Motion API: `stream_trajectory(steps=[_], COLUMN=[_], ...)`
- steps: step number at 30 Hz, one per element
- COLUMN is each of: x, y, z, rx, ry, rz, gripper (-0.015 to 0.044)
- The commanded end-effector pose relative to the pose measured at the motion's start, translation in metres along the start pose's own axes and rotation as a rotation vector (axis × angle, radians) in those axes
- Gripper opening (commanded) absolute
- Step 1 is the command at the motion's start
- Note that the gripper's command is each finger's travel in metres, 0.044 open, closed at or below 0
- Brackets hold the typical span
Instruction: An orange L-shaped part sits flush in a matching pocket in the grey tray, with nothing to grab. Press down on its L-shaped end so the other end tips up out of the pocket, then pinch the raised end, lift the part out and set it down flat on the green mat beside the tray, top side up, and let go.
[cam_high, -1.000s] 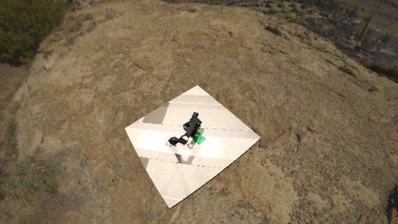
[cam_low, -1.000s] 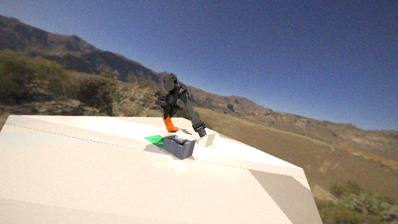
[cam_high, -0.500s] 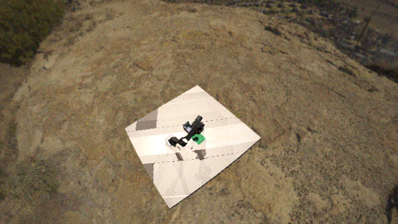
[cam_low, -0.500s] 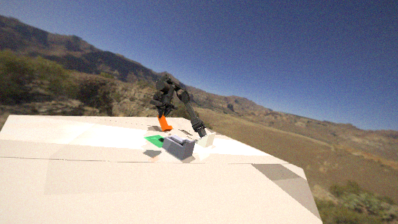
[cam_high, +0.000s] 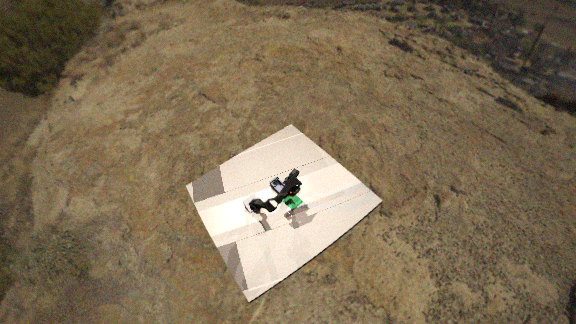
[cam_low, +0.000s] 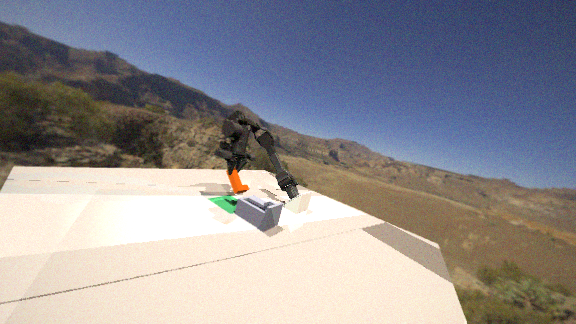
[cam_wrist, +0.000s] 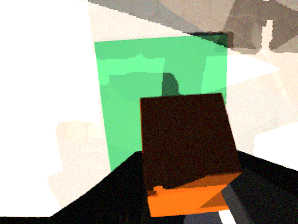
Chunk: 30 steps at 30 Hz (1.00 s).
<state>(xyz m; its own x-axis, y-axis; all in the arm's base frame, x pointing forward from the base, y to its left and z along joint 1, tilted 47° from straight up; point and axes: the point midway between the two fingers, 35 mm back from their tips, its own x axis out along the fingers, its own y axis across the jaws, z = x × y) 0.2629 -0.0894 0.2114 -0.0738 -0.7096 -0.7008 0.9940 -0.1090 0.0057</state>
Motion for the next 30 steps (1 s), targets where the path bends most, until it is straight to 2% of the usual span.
stream_trajectory(steps=[1, 30], x=[0.007, 0.052], y=[0.001, 0.0], z=[-0.001, 0.0], rx=[-0.004, 0.002], ry=[-0.013, -0.028], rz=[-0.018, -0.038], gripper=[0.0, 0.0])
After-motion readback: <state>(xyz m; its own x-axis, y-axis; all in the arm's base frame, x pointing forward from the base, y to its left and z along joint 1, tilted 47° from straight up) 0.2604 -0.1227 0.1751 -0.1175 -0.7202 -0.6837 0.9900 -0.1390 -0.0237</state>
